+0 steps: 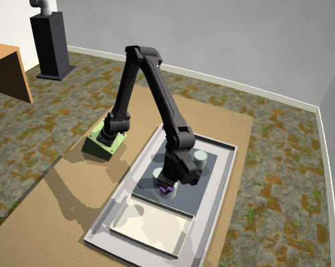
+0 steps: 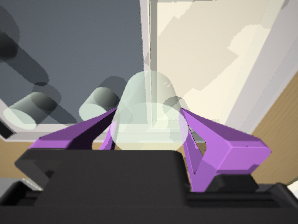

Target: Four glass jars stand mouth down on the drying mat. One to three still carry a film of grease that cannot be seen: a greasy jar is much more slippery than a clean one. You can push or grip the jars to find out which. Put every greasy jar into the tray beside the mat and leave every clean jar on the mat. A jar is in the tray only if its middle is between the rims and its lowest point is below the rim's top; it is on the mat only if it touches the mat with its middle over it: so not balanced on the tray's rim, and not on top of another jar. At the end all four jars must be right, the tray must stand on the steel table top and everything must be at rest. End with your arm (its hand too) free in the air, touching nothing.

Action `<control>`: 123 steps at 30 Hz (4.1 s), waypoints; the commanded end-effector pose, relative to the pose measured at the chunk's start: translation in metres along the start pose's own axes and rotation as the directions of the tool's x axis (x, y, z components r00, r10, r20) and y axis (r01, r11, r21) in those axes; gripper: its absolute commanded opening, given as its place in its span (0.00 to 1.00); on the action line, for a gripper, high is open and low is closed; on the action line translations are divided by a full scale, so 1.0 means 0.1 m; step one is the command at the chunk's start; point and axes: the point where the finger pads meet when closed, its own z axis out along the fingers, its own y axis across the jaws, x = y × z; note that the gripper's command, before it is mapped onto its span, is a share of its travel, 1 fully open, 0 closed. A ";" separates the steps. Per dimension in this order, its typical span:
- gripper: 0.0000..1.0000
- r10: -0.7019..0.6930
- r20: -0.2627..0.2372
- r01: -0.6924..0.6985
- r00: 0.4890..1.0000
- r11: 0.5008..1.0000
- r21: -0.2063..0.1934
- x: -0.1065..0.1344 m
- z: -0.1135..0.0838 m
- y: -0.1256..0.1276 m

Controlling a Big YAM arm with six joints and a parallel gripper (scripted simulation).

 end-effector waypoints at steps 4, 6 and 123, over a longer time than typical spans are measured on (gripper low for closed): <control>0.00 -0.038 0.046 0.036 0.998 0.999 0.031 -0.17 -0.24 -0.25; 0.00 -0.038 0.046 0.036 0.998 0.999 0.031 -0.15 -0.24 -0.31; 0.00 -0.038 0.046 0.036 0.998 0.999 0.031 0.08 0.94 -0.99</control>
